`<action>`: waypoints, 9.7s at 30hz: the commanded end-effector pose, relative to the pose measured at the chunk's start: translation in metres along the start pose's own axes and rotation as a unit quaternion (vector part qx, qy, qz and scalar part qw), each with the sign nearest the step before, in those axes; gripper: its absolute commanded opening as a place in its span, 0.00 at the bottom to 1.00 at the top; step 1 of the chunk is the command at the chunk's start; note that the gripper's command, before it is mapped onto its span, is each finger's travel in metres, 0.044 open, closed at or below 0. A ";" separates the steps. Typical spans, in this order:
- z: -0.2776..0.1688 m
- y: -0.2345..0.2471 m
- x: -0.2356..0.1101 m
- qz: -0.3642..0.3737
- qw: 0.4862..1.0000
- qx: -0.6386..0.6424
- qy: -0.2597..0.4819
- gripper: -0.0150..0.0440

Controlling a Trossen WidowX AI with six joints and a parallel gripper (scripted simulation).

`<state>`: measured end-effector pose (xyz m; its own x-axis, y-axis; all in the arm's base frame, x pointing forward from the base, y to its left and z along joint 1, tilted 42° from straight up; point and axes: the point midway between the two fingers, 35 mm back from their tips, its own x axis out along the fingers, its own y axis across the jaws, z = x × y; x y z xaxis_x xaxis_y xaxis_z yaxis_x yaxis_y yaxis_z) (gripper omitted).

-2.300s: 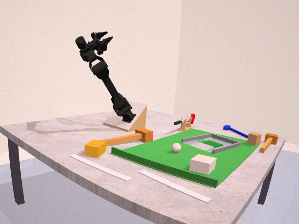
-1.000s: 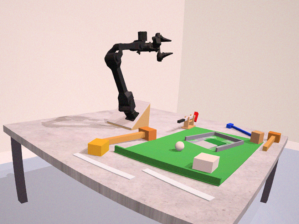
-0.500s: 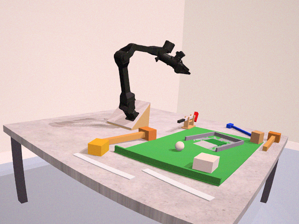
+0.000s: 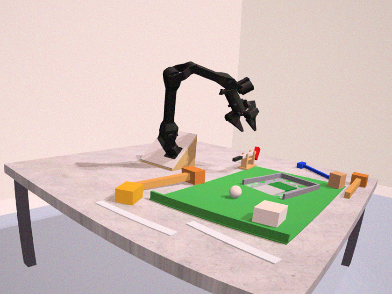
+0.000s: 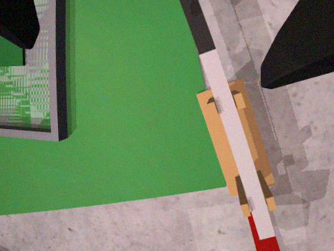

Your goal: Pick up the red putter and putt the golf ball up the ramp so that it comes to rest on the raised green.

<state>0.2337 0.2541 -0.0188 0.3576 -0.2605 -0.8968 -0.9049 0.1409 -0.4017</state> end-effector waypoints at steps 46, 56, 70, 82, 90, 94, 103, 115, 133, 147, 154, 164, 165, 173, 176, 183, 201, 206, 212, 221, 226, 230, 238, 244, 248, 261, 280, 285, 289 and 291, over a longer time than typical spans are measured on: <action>-0.109 0.012 0.101 0.186 0.957 -0.200 0.097 1.00; -0.114 0.014 0.110 0.186 0.957 -0.200 0.097 1.00; -0.111 0.014 0.107 0.186 0.958 -0.197 0.096 0.38; -0.106 0.011 0.100 0.186 0.958 -0.197 0.095 0.25; -0.080 0.000 0.061 0.187 0.958 -0.197 0.094 0.25; -0.069 -0.004 0.037 0.187 0.958 -0.197 0.094 0.25; -0.073 -0.012 0.026 0.180 0.962 -0.176 0.104 0.25; -0.130 -0.059 -0.012 0.130 0.979 0.025 0.152 0.25; -0.230 -0.096 -0.070 0.036 0.923 0.321 0.209 0.25; -0.309 -0.094 -0.115 -0.050 0.814 0.527 0.238 0.25; -0.333 -0.088 -0.129 -0.080 0.769 0.586 0.243 0.25; -0.339 -0.086 -0.117 -0.086 0.750 0.608 0.248 0.25; -0.341 -0.085 -0.114 -0.088 0.744 0.614 0.249 0.25; -0.352 -0.081 -0.095 -0.100 0.709 0.649 0.257 0.25; -0.353 -0.081 -0.093 -0.100 0.709 0.649 0.257 0.25; -0.358 -0.079 -0.085 -0.100 0.709 0.649 0.257 0.25; -0.365 -0.075 -0.072 -0.097 0.707 0.651 0.257 0.25; -0.365 -0.075 -0.072 -0.097 0.708 0.651 0.257 0.25; -0.380 -0.078 -0.078 -0.098 0.708 0.650 0.256 0.25; -0.394 -0.079 -0.084 -0.101 0.709 0.649 0.257 0.25; -0.389 -0.078 -0.081 -0.097 0.708 0.650 0.258 0.25; -0.354 -0.081 -0.059 -0.090 0.709 0.652 0.253 0.25; -0.275 -0.060 -0.019 -0.098 0.709 0.650 0.256 0.25; -0.272 -0.060 -0.020 -0.098 0.709 0.650 0.256 0.25; -0.265 -0.063 -0.030 -0.098 0.709 0.650 0.255 0.25; -0.248 -0.069 -0.061 -0.097 0.710 0.648 0.258 0.25; -0.248 -0.069 -0.061 -0.097 0.710 0.648 0.258 0.25; -0.248 -0.069 -0.061 -0.097 0.710 0.648 0.258 0.25; -0.248 -0.069 -0.061 -0.097 0.710 0.648 0.258 0.25; -0.248 -0.069 -0.061 -0.097 0.710 0.648 0.258 0.25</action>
<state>0.2168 0.0231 0.1098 0.0091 -0.6637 -0.7479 0.2431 0.7270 -0.6422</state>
